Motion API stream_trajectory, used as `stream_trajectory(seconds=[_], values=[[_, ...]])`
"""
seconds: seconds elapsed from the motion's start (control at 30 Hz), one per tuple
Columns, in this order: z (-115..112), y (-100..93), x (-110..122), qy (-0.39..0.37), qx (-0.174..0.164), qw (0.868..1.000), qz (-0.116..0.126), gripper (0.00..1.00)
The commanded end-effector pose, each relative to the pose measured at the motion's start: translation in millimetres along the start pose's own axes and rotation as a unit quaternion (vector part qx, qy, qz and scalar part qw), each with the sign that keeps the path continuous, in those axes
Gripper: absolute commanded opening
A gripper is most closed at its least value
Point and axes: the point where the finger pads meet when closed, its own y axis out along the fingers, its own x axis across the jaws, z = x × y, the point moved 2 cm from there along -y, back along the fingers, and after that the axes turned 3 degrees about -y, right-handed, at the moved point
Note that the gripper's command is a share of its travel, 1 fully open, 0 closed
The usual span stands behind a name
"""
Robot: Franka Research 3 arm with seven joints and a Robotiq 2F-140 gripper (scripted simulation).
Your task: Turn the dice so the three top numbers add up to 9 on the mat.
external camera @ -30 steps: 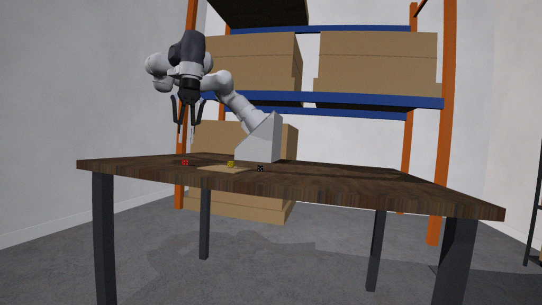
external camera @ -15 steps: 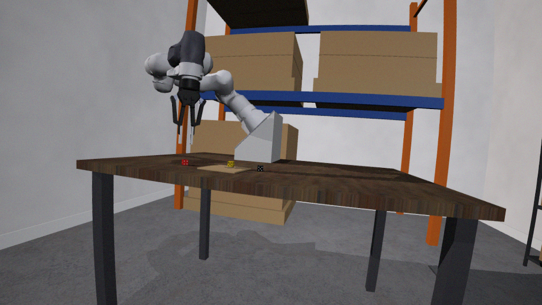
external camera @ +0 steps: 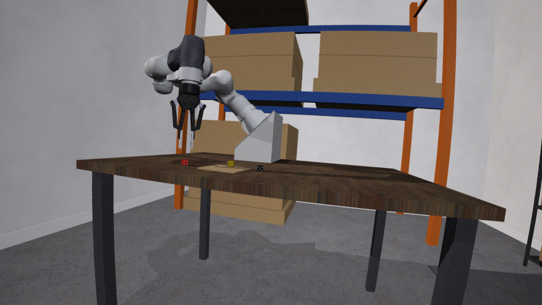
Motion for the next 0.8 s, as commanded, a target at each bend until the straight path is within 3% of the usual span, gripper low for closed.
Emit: stream_trajectory(seconds=[0.0,0.77], values=[[-2,6.1,-1,0.004,-0.004,1.000,0.000,0.21],[-4,31.1,0,0.004,-0.004,1.000,0.000,0.21]])
